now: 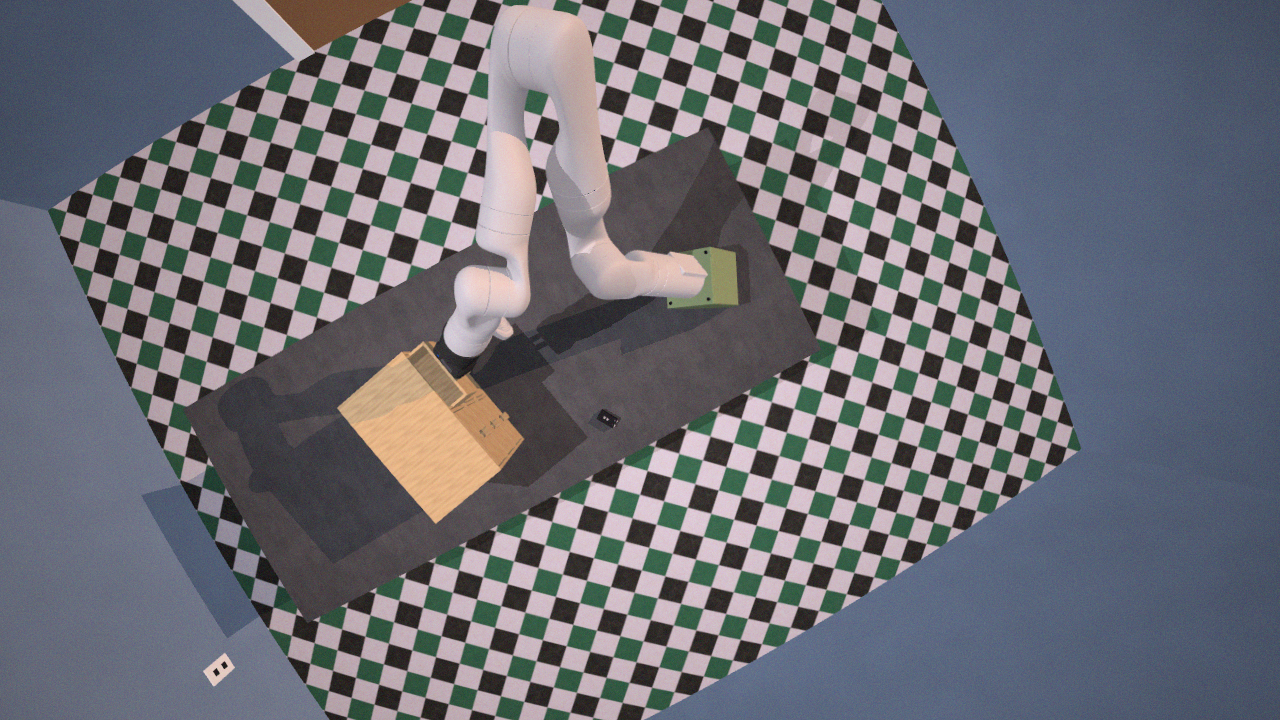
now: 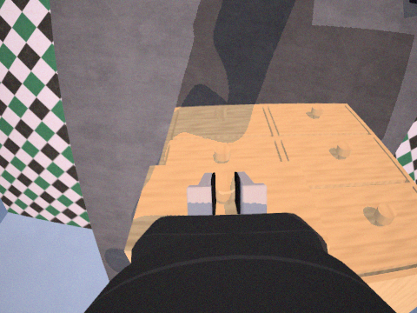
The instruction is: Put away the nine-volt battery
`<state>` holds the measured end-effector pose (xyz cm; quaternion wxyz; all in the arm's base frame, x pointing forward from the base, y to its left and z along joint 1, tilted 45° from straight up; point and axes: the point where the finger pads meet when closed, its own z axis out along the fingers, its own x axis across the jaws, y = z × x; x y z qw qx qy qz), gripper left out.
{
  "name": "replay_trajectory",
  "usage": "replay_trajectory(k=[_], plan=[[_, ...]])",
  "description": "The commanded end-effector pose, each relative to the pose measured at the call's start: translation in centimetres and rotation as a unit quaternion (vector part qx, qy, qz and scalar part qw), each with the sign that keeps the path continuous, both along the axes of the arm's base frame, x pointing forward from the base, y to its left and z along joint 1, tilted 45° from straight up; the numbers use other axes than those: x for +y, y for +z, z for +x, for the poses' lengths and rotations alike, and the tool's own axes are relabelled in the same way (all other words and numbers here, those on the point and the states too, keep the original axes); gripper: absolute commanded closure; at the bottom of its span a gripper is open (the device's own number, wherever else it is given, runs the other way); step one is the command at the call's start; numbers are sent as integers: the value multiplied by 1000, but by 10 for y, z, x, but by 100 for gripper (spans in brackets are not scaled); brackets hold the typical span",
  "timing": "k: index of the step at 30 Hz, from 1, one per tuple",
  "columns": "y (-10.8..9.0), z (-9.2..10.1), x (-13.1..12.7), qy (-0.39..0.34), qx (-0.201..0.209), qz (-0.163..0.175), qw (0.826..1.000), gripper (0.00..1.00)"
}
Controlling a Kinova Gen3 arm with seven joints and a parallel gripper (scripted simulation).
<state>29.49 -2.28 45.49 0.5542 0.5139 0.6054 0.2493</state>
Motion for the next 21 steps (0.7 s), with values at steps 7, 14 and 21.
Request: replay_trajectory(k=[7, 14, 21], plan=[[-2, -4, -1, 0, -1, 0, 1000, 63], [-4, -8, -1, 0, -1, 0, 1000, 63], [-7, -11, -2, 0, -1, 0, 1000, 63]])
